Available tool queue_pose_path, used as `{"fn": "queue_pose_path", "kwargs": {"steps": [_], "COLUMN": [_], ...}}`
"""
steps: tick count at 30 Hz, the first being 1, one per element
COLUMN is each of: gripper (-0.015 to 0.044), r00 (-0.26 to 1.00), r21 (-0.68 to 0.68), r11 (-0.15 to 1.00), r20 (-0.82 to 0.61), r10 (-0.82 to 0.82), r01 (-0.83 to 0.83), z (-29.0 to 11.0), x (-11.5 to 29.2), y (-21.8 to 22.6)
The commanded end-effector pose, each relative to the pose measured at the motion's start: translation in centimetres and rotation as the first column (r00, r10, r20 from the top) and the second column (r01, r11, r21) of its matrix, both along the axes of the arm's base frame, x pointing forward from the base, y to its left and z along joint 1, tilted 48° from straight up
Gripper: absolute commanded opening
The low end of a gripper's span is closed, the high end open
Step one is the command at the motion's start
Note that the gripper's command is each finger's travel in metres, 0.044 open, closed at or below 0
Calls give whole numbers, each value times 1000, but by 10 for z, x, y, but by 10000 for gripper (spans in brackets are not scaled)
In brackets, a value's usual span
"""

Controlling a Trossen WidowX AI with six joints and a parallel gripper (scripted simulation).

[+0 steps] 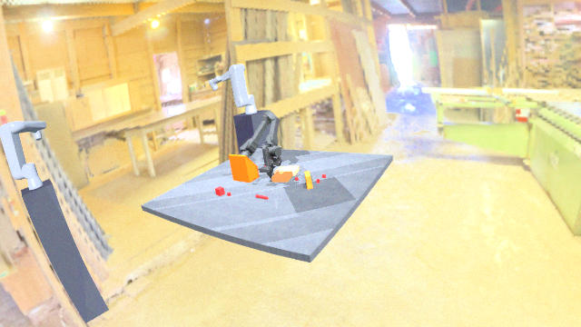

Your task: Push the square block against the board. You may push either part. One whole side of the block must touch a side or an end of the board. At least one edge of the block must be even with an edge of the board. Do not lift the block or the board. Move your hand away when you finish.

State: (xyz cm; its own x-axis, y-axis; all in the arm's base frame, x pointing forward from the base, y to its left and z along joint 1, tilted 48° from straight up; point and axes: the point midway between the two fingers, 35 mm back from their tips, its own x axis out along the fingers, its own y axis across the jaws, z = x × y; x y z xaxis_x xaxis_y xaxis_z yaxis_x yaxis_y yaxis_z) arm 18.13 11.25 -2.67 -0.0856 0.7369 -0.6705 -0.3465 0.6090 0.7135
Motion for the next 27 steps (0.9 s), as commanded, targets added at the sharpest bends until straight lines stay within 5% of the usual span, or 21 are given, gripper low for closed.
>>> {"fn": "queue_pose_path", "kwargs": {"steps": [1,27], "gripper": [0,0], "r00": [1000,1000], "r21": [5,5], "r11": [1000,1000], "r20": [1,2], "r10": [-1,-1], "r01": [1,1], "z": [1,7], "x": [5,29], "y": [2,9]}}
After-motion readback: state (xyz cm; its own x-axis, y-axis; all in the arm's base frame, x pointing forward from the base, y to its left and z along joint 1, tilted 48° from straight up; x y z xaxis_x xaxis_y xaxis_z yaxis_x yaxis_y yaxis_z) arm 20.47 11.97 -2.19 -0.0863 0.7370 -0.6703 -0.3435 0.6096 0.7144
